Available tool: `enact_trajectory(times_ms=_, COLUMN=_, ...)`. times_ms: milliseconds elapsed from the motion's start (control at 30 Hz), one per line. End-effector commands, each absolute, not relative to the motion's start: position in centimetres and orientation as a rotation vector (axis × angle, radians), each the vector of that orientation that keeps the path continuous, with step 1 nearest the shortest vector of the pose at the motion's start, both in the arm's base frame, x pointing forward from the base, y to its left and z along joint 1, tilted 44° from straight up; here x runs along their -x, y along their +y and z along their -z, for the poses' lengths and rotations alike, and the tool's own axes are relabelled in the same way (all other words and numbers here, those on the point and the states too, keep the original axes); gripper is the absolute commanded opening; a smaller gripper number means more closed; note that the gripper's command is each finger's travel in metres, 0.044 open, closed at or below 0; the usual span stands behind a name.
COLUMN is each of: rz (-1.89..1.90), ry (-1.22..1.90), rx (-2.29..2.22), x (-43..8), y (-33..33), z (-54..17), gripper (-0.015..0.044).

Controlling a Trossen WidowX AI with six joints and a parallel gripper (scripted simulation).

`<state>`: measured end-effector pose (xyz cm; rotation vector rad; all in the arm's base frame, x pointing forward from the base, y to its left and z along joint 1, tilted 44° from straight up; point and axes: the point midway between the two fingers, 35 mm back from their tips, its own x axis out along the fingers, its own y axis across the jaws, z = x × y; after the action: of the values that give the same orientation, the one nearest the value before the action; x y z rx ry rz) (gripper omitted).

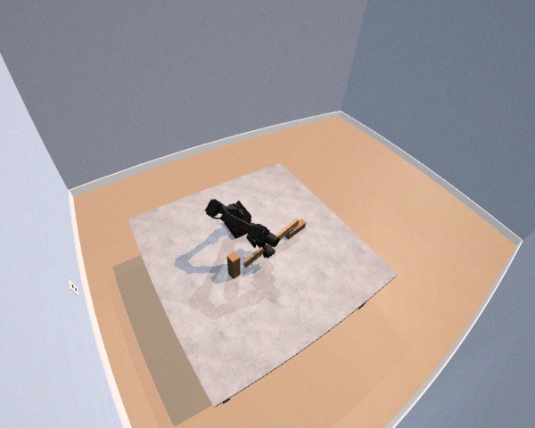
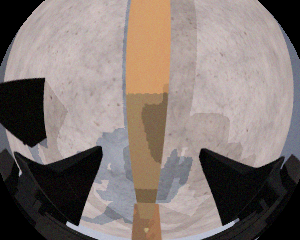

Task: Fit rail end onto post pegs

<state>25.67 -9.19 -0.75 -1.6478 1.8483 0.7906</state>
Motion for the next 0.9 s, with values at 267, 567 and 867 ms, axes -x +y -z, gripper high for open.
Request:
enact_trajectory(times_ms=267, rz=-0.799, ry=1.858, rx=1.654, x=-25.0, y=-10.5, z=2.1, gripper=0.044)
enact_trajectory(times_ms=567, rz=-0.799, ry=1.859, rx=1.655, x=-24.9, y=-10.7, z=2.3, gripper=0.0309)
enact_trajectory(times_ms=867, rz=-0.799, ry=1.859, rx=1.655, x=-24.9, y=-10.7, z=2.3, gripper=0.0072)
